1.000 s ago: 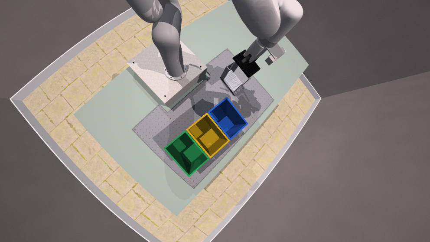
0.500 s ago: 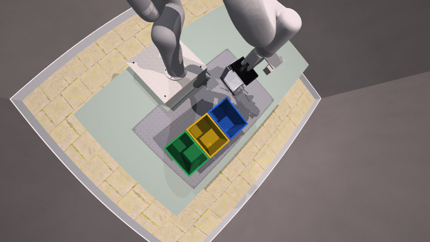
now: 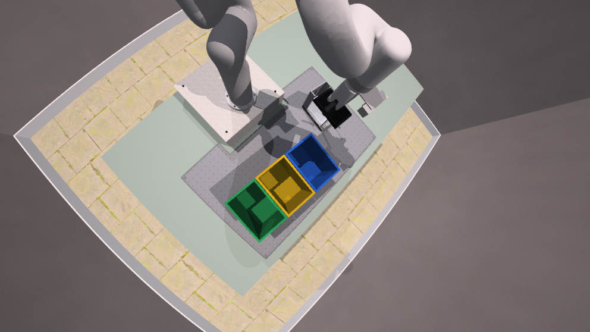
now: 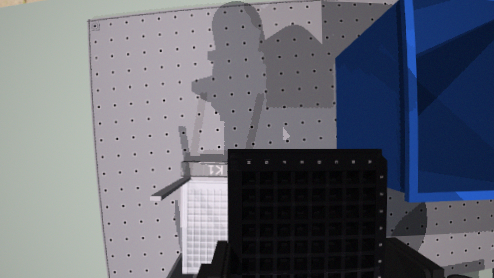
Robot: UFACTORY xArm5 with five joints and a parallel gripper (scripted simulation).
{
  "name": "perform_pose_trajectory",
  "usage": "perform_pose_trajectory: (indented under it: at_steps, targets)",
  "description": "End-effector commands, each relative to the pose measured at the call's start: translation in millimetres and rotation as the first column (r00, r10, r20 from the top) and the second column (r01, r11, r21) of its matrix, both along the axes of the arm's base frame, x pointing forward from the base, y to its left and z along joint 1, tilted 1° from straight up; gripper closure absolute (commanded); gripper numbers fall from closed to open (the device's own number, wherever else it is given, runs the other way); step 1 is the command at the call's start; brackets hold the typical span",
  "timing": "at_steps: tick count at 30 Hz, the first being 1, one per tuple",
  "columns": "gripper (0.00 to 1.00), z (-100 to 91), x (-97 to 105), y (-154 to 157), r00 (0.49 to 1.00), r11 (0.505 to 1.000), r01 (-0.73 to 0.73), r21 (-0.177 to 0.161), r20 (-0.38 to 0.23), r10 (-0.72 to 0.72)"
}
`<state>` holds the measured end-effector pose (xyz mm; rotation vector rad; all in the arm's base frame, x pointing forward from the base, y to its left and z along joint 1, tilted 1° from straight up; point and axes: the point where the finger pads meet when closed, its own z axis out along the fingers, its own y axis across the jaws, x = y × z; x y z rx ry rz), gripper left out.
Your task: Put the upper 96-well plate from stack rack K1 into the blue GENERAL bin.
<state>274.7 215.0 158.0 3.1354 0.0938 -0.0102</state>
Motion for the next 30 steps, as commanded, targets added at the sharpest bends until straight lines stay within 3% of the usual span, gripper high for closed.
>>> perform_pose_trajectory:
  at_steps: [1,30]
  targets:
    - [1.0,0.2,9,-10,1.0,1.0,0.0,0.002,0.002,0.0]
    - [1.0,-5.9,60,-77,1.0,1.0,0.0,0.002,0.0,0.0]
